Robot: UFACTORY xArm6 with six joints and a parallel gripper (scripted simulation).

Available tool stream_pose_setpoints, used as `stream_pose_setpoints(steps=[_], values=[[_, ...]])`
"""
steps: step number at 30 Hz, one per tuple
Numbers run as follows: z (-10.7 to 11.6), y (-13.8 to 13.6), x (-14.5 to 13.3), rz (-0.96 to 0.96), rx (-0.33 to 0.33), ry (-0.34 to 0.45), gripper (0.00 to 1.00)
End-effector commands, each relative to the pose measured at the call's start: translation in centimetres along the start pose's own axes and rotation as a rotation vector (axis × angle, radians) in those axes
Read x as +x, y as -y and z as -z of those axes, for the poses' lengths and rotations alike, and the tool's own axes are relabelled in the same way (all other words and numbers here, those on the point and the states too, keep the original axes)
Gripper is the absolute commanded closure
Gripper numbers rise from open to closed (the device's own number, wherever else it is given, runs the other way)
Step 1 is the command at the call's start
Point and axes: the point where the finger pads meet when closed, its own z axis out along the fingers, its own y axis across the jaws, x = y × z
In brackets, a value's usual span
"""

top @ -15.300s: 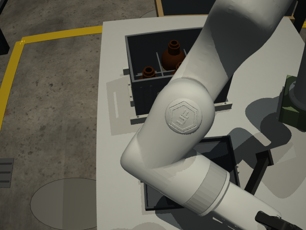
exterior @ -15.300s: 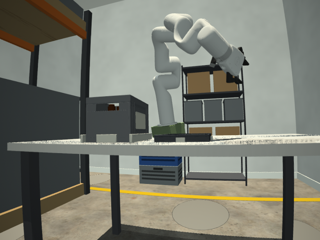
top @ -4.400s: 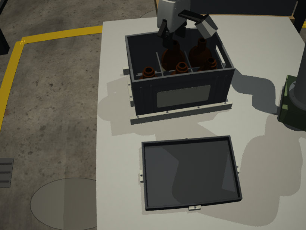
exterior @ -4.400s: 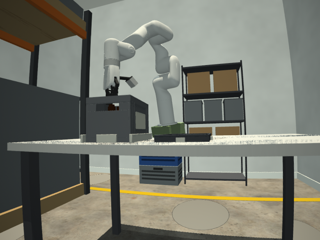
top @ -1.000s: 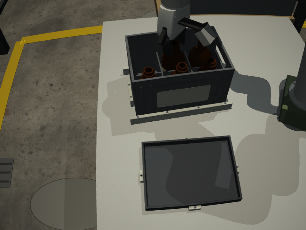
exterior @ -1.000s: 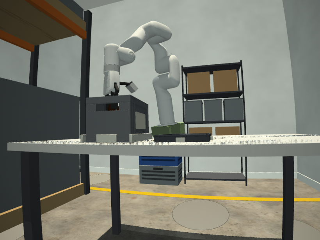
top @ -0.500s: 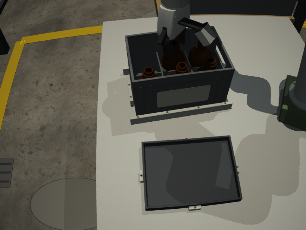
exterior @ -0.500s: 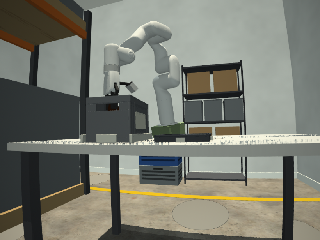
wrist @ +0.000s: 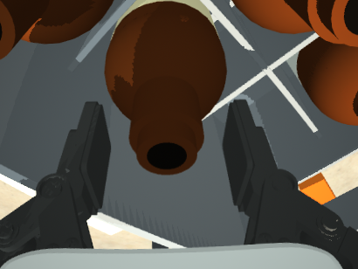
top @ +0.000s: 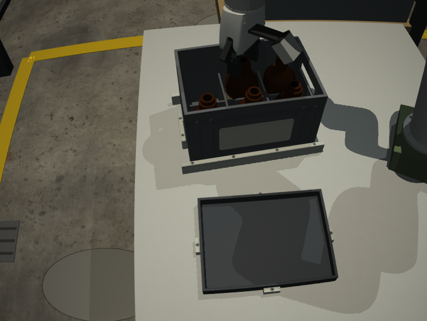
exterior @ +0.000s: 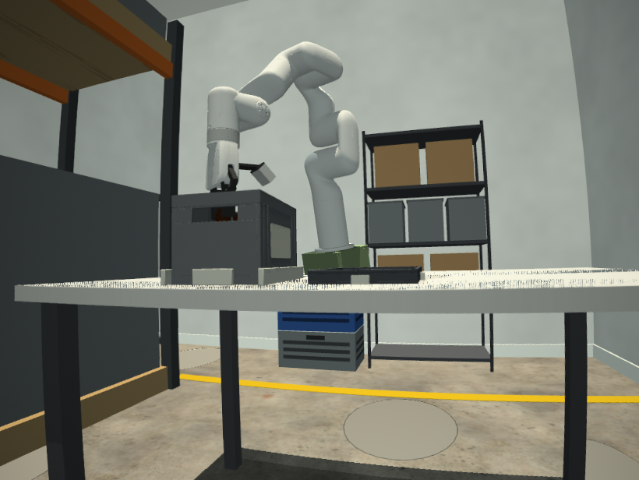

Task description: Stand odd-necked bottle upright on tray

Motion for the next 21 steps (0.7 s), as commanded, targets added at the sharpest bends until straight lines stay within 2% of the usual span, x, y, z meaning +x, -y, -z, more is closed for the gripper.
stream_pose_setpoints(steps=[1, 21], values=[[0.4, 0.0, -0.1, 0.000, -0.001, 0.004, 0.35], [5.4, 0.0, -0.1, 0.000, -0.001, 0.004, 0.35]])
